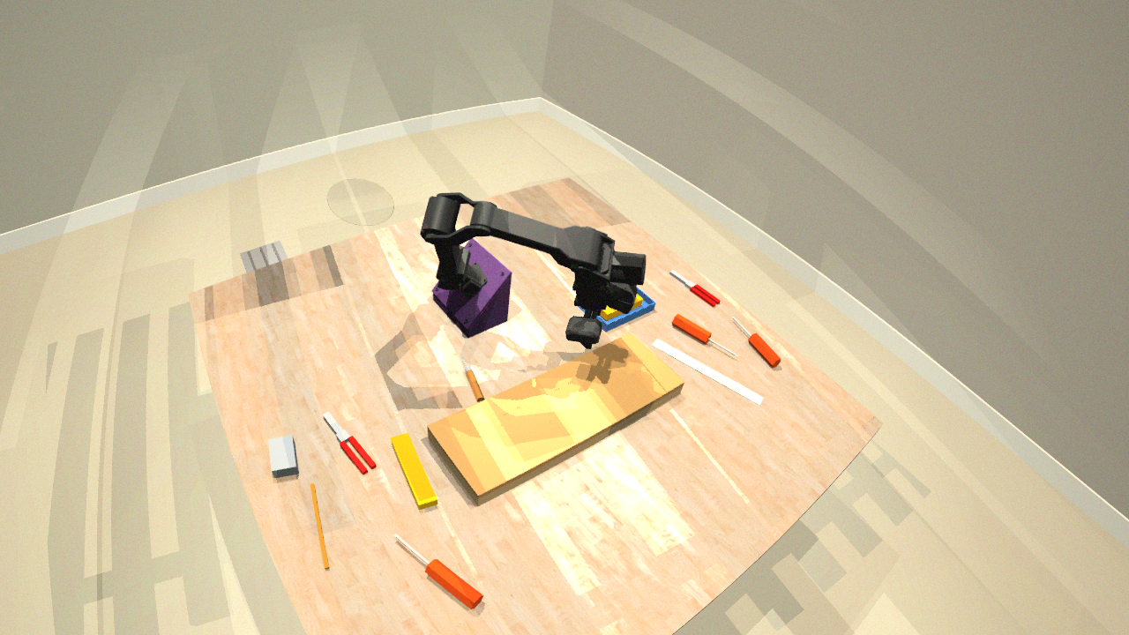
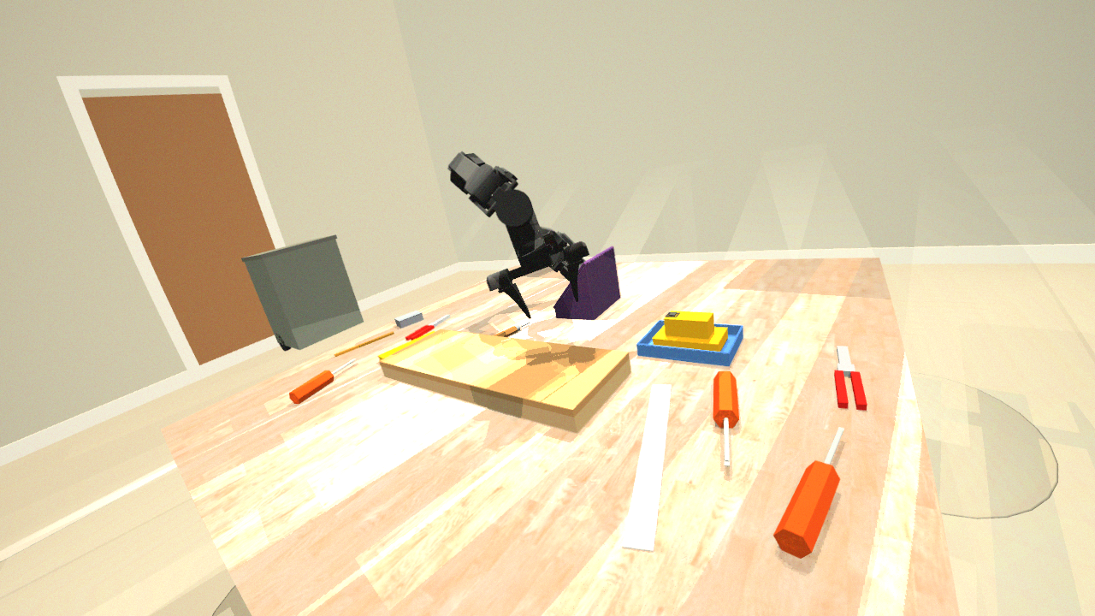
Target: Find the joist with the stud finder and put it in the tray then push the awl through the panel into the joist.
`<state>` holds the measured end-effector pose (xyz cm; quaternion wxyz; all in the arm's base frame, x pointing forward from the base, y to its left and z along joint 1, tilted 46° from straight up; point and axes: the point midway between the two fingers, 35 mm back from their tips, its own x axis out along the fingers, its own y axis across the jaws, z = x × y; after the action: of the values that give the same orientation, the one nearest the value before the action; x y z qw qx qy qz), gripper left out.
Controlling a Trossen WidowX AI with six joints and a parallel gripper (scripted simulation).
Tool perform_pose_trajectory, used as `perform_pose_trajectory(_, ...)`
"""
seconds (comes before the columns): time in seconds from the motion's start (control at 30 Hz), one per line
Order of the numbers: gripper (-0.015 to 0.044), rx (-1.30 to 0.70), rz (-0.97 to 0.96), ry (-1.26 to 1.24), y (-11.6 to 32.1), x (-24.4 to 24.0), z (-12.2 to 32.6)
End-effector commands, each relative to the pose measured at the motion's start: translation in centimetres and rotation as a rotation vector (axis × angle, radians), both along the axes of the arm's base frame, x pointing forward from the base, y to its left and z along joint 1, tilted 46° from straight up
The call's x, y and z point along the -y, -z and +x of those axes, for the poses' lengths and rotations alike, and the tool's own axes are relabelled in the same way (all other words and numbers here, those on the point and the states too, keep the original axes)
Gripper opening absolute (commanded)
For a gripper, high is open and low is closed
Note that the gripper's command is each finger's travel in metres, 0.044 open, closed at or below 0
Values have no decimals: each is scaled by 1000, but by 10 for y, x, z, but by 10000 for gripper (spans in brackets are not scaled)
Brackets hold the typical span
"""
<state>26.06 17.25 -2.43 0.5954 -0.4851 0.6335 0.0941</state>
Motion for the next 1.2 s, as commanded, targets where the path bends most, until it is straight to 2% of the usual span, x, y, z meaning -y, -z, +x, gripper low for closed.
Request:
perform_pose_trajectory(0.0,440,132,-13,222,-37,61,11)
perform_pose_trajectory(0.17,440,320,-34,507,-80,138,7)
perform_pose_trajectory(0.37,440,522,-79,797,-116,212,-21)
perform_pose_trajectory(1.17,440,528,-80,806,-115,218,-12)
